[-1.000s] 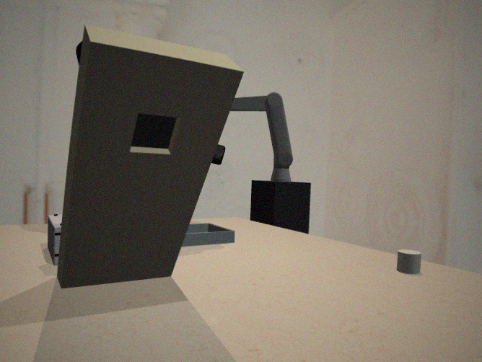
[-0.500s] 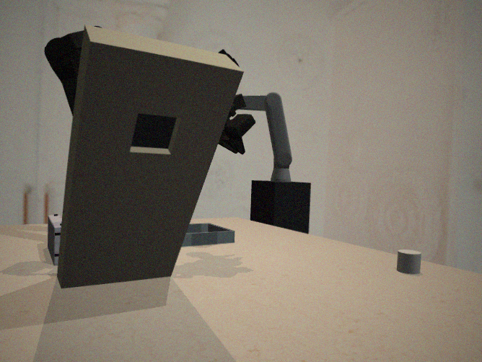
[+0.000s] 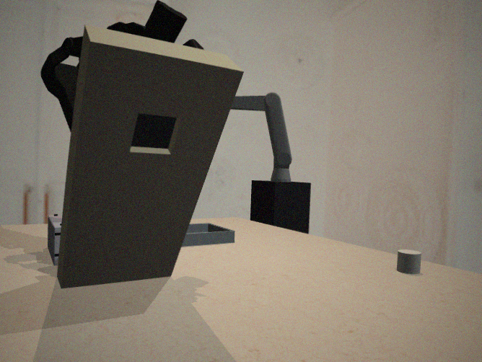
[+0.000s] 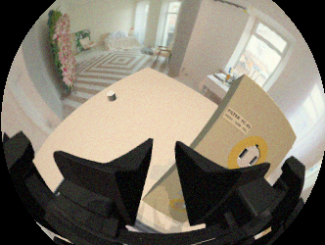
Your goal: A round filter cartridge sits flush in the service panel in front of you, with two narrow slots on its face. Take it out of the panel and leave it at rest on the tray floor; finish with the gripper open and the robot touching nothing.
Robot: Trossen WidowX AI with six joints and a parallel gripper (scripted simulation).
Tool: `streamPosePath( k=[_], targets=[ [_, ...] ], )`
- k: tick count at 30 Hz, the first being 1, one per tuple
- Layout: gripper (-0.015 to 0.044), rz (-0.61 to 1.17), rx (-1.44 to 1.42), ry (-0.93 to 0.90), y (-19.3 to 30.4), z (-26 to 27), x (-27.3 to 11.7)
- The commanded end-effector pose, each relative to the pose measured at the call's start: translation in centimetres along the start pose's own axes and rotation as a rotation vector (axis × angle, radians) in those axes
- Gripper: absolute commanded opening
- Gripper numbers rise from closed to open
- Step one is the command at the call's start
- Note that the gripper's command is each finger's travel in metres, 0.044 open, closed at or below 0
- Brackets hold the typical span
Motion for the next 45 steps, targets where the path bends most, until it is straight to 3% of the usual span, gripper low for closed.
streamPosePath(
  k=[1,5,20,45],
  targets=[
    [0.0115,0.017,0.193,0.281,2.3,-6.5,-2.9],
    [0.0115,0.024,0.297,0.441,3.9,-9.7,-5.1],
    [0.0115,0.024,0.297,0.441,3.9,-9.7,-5.0],
    [0.0115,0.022,0.297,0.442,4.1,-11.4,-1.4]
  ],
)
Point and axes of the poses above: the point midway between the two fingers, 35 mm back from their tips, its own x axis out along the fingers, its own z axis across the jaws, y = z × x, the point moved 1 cm from there along -x, back along the fingers, and after that the axes turned 10 degrees about -x, right-handed, at the moved point
